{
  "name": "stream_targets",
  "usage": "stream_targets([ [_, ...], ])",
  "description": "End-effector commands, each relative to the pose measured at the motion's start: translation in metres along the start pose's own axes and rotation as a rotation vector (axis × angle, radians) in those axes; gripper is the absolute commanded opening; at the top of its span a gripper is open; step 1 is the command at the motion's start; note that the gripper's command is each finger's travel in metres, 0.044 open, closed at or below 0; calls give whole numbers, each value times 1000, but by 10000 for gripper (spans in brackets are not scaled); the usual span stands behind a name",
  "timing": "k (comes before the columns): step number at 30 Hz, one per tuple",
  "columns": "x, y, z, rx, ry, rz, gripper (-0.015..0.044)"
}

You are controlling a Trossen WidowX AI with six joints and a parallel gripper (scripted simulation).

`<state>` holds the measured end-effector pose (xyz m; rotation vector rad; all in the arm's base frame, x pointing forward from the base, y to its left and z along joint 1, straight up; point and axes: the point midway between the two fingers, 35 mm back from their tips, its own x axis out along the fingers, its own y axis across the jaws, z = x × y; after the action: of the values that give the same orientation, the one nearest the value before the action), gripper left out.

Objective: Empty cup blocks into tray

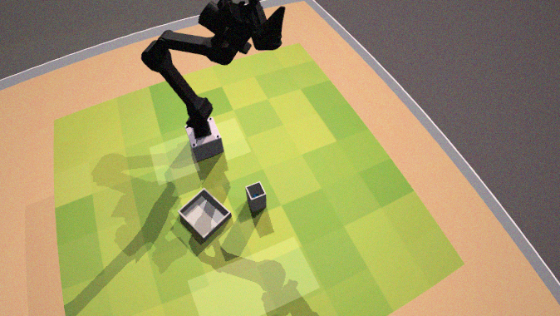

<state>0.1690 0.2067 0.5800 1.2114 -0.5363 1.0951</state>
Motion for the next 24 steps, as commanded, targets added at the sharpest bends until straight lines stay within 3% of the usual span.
stream_targets([
  [1,-24,-52,-27,-113,74,-169,440],
  [11,-100,-154,-68,-349,255,-503,440],
  [24,-255,-259,-93,-661,570,-928,440],
])
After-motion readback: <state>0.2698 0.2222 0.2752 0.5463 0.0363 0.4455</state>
